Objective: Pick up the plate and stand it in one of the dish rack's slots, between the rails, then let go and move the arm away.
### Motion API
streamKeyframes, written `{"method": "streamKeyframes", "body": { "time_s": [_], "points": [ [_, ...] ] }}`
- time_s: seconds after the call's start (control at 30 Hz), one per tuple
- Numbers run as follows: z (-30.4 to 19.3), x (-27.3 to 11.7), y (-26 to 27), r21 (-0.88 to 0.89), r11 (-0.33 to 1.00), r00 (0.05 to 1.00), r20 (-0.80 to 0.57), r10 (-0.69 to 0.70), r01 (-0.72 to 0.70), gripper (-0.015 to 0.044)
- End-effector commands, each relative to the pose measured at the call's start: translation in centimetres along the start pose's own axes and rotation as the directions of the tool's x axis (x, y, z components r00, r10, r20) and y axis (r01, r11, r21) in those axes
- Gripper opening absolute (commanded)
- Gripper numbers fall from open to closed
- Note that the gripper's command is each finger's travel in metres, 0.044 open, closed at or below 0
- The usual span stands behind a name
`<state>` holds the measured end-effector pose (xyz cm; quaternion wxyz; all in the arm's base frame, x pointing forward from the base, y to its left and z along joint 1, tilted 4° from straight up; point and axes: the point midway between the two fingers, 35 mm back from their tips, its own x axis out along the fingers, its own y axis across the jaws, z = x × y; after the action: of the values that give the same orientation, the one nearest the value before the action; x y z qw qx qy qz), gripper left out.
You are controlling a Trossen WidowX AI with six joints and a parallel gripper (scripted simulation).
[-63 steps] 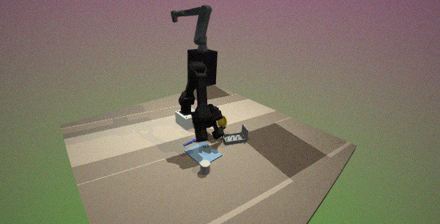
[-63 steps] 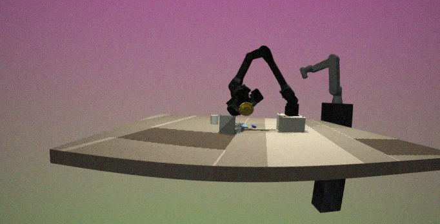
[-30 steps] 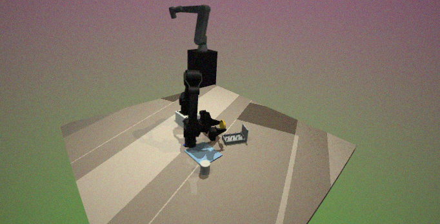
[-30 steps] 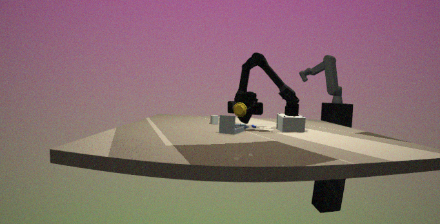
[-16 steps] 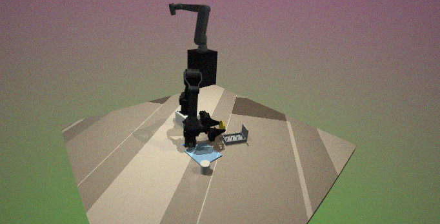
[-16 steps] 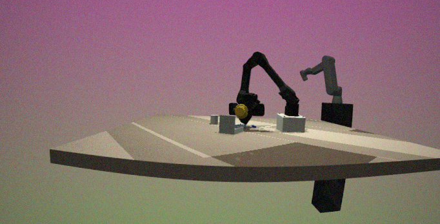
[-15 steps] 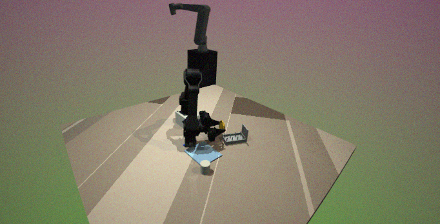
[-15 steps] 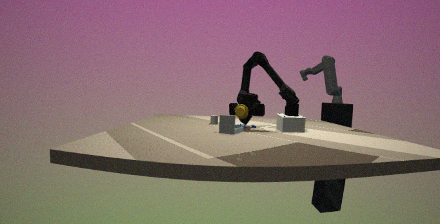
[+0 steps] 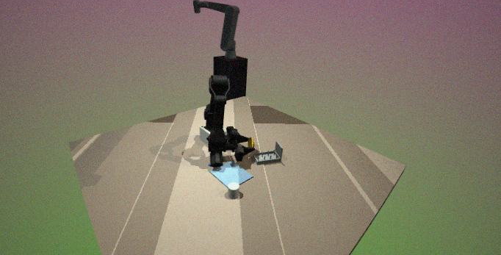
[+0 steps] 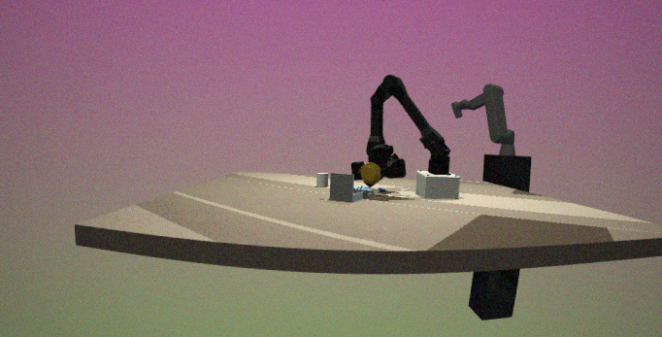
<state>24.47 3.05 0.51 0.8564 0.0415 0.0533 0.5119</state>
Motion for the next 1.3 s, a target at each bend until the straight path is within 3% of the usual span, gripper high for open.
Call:
{"method": "streamKeyframes", "body": {
  "time_s": [0.0,1.27],
  "points": [
    [-0.7,0.6,-2.3,-0.112,0.994,1.000,-0.004,0.014,-0.015,0.0000],
    [-0.9,1.7,-2.3,-0.047,0.999,1.000,-0.015,0.011,-0.012,0.0000]
  ]
}}
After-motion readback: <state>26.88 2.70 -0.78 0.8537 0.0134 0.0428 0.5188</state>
